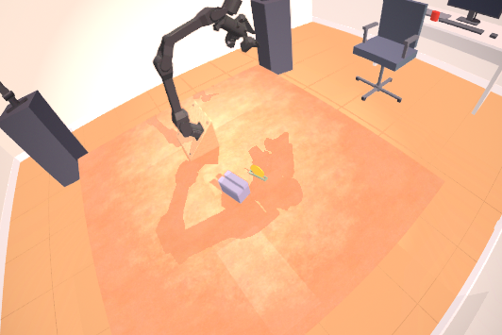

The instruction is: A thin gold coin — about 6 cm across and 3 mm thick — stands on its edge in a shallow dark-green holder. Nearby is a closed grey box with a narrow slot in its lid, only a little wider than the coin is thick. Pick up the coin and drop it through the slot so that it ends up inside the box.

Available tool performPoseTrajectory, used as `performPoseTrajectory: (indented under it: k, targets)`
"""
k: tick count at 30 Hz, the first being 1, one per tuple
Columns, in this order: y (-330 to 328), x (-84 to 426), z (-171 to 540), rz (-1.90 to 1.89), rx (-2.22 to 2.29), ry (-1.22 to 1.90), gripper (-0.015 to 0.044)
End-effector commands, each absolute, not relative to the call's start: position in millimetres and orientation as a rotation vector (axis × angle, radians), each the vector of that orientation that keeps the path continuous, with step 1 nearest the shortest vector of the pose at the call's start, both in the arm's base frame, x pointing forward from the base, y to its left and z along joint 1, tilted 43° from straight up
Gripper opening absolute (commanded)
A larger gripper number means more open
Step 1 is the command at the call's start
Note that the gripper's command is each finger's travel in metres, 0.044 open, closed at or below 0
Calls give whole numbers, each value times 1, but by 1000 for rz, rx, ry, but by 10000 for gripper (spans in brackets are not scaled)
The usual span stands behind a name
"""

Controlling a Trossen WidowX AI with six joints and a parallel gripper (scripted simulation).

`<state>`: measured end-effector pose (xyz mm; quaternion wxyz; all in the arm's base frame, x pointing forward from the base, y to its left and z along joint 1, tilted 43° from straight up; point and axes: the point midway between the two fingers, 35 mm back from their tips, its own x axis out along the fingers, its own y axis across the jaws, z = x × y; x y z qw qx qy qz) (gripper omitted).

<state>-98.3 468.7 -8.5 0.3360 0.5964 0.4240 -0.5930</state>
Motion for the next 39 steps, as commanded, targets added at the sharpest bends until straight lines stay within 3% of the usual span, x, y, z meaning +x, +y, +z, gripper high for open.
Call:
performPoseTrajectory:
  k: [1, 9, 15, 22, 31, 39]
  targets:
    - [469, -95, -9, -1560, 1571, 1088, 374]
    - [441, 30, -23, -1980, 2180, 208, 164]
    - [403, 106, -29, -2073, 2531, -561, 161]
    - [352, 172, -32, -1926, 2783, -1450, 161]
    - [273, 238, -30, -1227, 2858, -2683, 161]
    - [195, 277, -25, -29, 2552, -3577, 161]
